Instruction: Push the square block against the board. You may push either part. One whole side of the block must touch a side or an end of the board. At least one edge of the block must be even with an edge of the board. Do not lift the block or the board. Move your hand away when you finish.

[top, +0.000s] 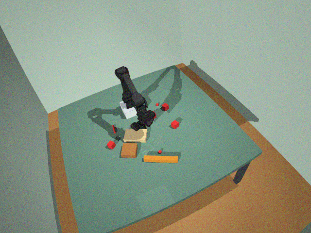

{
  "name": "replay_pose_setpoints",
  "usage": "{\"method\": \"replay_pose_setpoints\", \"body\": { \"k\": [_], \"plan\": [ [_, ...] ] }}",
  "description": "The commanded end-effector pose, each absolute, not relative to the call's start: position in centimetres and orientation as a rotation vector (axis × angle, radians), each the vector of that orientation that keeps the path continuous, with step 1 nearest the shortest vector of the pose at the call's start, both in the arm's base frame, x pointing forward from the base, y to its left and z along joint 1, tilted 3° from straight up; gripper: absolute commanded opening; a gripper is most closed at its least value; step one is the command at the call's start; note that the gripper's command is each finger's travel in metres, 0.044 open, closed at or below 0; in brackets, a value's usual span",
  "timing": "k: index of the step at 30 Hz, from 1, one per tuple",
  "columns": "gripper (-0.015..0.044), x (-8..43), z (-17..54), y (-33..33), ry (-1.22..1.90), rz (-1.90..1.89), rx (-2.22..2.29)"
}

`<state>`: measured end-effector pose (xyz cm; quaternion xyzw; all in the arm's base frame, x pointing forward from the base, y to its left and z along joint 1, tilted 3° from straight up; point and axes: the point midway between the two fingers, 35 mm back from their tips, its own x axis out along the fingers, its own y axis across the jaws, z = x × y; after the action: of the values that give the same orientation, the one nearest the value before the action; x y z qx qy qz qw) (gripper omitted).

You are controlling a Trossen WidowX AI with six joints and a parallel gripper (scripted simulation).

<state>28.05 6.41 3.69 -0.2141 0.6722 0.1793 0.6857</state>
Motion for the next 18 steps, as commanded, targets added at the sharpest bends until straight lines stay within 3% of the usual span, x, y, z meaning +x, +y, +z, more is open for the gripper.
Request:
{"method": "replay_pose_setpoints", "body": {
  "k": [1,18],
  "plan": [
    [0.0000,27.0,3.8,5.5,1.518,0.297,-0.379],
    [0.0000,22.2,3.2,2.1,1.531,-0.153,0.081]
  ]
}}
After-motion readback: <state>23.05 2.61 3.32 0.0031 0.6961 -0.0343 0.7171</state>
